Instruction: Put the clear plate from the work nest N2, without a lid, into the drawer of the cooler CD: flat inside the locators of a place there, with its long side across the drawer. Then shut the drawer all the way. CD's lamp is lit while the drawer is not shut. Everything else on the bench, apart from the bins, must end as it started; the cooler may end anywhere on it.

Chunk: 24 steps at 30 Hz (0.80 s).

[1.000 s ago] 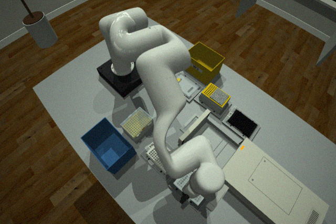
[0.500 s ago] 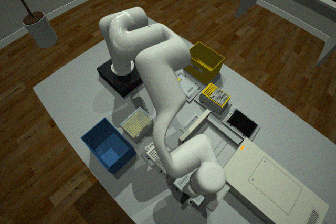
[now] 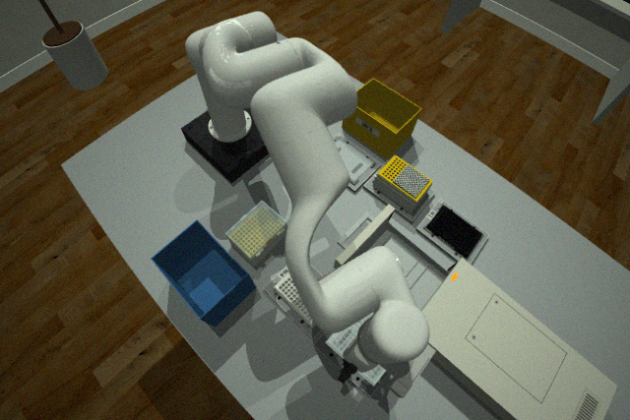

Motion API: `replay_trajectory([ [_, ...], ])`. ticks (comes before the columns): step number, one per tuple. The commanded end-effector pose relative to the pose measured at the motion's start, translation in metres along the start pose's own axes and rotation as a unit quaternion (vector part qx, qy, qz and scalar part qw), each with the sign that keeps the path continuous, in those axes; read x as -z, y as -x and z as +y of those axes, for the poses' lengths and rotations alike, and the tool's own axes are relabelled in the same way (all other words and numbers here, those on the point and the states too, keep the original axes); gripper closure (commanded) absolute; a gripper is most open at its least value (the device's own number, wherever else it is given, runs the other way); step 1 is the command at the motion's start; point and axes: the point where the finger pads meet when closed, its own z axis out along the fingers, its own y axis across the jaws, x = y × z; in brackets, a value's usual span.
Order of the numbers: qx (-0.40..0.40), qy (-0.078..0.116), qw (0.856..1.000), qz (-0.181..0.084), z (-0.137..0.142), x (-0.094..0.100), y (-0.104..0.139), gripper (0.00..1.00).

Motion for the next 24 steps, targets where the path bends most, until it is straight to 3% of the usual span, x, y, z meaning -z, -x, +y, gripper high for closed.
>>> replay_trajectory([
  [1, 0.000, -0.007, 1.000, 0.005, 0.001, 0.009, -0.001, 1.00],
  [24, 0.000, -0.007, 1.000, 0.005, 0.001, 0.044, -0.001, 1.00],
])
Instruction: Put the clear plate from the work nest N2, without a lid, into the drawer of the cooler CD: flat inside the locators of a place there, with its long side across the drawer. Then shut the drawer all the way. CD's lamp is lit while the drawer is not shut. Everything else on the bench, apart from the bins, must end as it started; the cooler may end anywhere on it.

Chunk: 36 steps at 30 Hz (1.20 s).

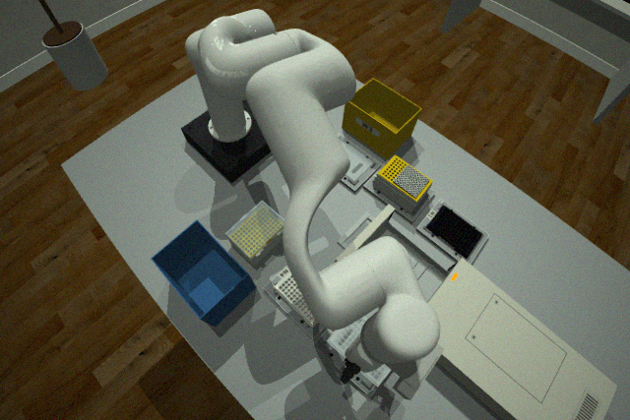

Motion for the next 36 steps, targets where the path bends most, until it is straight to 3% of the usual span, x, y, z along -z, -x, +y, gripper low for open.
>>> replay_trajectory([
  [1, 0.000, -0.007, 1.000, 0.005, 0.000, 0.009, -0.001, 1.00],
  [25, 0.000, -0.007, 1.000, 0.005, 0.001, 0.042, -0.001, 1.00],
  [34, 0.000, -0.007, 1.000, 0.005, 0.001, 0.042, -0.001, 1.00],
  [36, 0.033, -0.007, 0.999, 0.005, -0.004, 0.042, 0.001, 1.00],
])
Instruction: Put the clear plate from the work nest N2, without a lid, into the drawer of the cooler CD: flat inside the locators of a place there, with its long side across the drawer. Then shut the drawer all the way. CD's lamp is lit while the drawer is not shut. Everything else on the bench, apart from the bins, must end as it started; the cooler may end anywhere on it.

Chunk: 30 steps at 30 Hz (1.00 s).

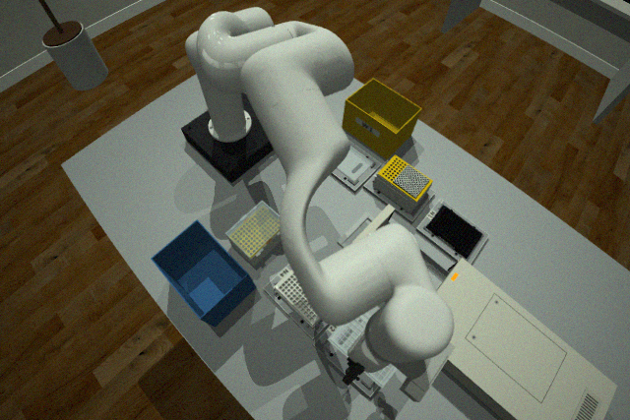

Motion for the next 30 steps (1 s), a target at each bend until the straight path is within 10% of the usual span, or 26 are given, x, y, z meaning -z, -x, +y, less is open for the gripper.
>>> replay_trajectory([
  [1, 0.032, -0.007, 0.999, 0.004, -0.005, 0.001, 0.001, 1.00],
  [19, 0.278, -0.006, 0.961, 0.006, -0.043, 0.001, 0.013, 1.00],
  [30, 0.448, -0.005, 0.894, 0.007, -0.071, 0.002, 0.023, 1.00],
])
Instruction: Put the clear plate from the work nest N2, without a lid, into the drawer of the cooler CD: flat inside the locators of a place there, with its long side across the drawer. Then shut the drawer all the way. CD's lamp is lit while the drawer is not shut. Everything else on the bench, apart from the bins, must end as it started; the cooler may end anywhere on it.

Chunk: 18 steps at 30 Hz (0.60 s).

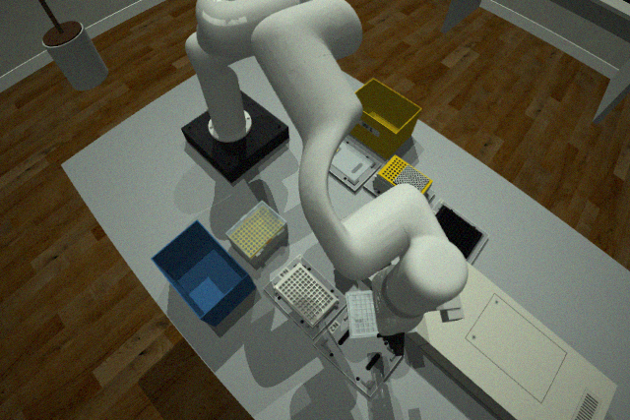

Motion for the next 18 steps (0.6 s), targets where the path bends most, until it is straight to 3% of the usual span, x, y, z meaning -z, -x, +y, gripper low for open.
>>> replay_trajectory([
  [1, 0.080, 0.002, 0.997, 0.010, -0.010, 0.002, -0.006, 1.00],
  [9, 0.179, 0.003, 0.984, 0.010, -0.024, 0.002, -0.014, 1.00],
  [18, 0.324, 0.004, 0.946, 0.009, -0.046, 0.003, -0.025, 1.00],
])
